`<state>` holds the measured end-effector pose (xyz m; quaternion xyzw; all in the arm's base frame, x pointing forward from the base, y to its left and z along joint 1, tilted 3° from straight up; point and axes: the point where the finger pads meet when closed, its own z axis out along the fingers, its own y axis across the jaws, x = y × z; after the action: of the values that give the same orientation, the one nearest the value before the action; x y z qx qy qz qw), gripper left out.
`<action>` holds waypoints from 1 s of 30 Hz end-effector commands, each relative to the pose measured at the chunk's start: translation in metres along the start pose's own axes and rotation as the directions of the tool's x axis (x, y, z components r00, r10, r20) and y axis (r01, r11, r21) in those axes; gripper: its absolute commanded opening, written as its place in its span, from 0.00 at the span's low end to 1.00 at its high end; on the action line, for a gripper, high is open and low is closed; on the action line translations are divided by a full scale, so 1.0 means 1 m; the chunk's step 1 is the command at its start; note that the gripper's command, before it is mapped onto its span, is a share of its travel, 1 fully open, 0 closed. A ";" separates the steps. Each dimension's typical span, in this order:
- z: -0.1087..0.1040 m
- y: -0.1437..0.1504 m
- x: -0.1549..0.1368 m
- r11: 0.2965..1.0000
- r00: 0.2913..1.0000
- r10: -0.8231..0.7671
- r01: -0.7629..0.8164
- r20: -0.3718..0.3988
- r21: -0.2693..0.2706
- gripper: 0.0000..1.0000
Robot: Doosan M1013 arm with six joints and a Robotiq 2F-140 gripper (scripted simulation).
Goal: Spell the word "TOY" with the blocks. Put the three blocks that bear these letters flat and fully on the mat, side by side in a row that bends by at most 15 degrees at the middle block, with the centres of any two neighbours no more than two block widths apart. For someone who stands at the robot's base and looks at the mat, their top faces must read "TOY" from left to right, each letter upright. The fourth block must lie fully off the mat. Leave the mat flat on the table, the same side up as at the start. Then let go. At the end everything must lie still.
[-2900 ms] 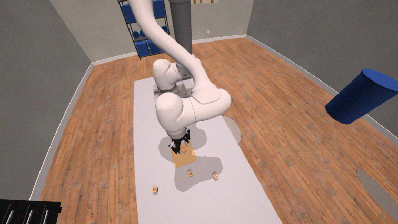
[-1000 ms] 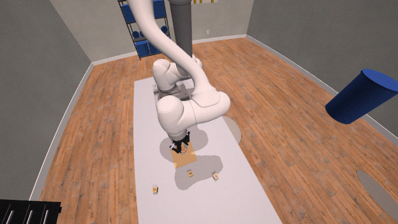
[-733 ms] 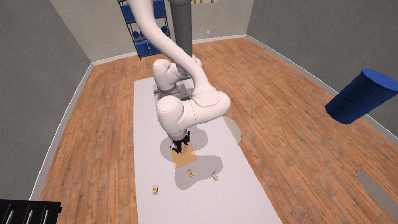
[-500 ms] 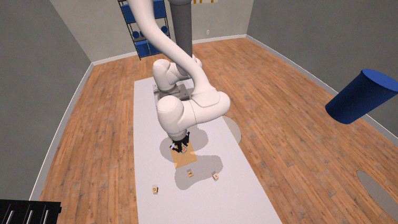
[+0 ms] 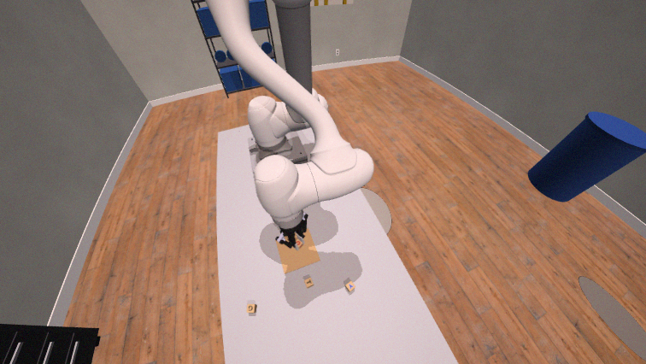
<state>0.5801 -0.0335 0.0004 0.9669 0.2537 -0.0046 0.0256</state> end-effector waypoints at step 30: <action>-0.079 0.000 -0.002 1.000 1.000 0.005 -0.005 0.005 0.001 0.13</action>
<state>0.5756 -0.0338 0.0494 0.9676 0.2511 -0.0096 0.0260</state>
